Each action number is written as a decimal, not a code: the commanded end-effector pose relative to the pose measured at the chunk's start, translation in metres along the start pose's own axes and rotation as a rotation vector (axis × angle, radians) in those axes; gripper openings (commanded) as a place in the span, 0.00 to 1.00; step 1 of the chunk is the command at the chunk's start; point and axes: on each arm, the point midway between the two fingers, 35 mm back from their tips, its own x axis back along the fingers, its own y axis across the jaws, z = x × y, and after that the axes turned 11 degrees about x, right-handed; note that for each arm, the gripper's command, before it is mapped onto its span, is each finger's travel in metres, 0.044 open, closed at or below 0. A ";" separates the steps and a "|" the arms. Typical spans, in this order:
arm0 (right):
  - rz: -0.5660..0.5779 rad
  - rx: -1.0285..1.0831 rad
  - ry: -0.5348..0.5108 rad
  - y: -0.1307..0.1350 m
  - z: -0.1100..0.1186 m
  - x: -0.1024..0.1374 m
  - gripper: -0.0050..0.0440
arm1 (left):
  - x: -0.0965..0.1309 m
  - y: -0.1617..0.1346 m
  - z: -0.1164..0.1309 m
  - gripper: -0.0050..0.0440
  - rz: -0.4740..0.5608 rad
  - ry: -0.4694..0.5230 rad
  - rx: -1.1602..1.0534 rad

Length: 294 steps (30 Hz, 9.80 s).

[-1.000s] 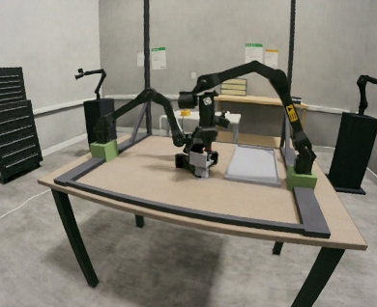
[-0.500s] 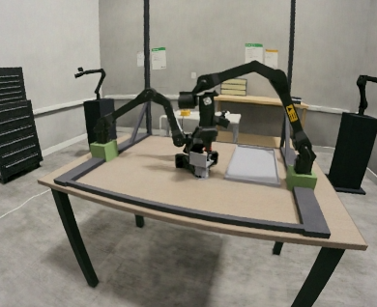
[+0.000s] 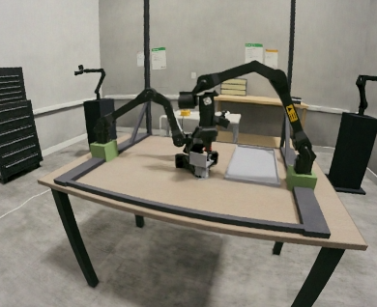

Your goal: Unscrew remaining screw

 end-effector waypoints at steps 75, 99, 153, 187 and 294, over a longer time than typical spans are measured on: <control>-0.001 -0.036 -0.011 0.003 -0.016 -0.001 0.60 | 0.010 0.002 0.000 0.37 -0.012 0.029 -0.006; -0.001 -0.036 -0.011 0.003 -0.016 -0.001 0.60 | 0.012 -0.003 -0.005 0.37 -0.047 0.070 -0.007; -0.001 -0.036 -0.011 0.003 -0.016 -0.001 0.60 | 0.003 -0.003 -0.005 0.37 -0.058 0.050 0.435; -0.001 -0.036 -0.011 0.003 -0.016 -0.001 0.60 | 0.004 -0.003 -0.005 0.37 -0.089 0.019 1.428; -0.001 -0.036 -0.011 0.003 -0.016 -0.001 0.60 | -0.001 -0.002 -0.005 0.37 -0.077 -0.165 4.486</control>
